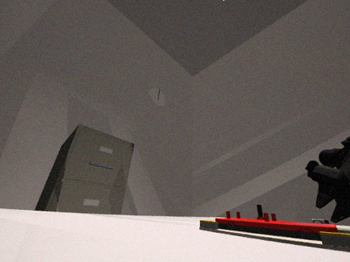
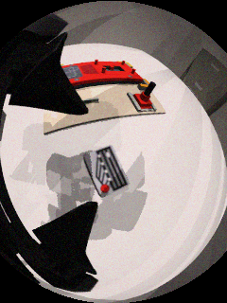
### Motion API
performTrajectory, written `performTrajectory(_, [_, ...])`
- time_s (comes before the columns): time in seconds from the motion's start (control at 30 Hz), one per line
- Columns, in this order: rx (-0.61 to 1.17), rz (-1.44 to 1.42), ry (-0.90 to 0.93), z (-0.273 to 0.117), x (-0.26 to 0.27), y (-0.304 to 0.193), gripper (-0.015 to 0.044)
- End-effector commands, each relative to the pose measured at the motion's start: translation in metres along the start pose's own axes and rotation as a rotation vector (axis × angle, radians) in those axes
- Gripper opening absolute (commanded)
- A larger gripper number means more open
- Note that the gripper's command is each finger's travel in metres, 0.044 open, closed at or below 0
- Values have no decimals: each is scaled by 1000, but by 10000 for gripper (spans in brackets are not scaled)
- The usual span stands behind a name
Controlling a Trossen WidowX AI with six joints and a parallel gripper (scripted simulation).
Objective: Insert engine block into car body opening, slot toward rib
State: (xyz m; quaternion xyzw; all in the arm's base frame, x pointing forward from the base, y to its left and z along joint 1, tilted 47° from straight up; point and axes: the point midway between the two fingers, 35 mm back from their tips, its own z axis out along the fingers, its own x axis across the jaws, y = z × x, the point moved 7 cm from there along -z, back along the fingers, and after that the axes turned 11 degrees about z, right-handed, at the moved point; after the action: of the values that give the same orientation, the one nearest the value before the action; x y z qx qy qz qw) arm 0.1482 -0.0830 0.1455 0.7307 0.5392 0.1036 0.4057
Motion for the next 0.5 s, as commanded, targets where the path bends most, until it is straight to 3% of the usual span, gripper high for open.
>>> performTrajectory(0.0, [61,96,-13,1,1,3,440])
performTrajectory(0.47, [257,495,-154,3,9,18,440])
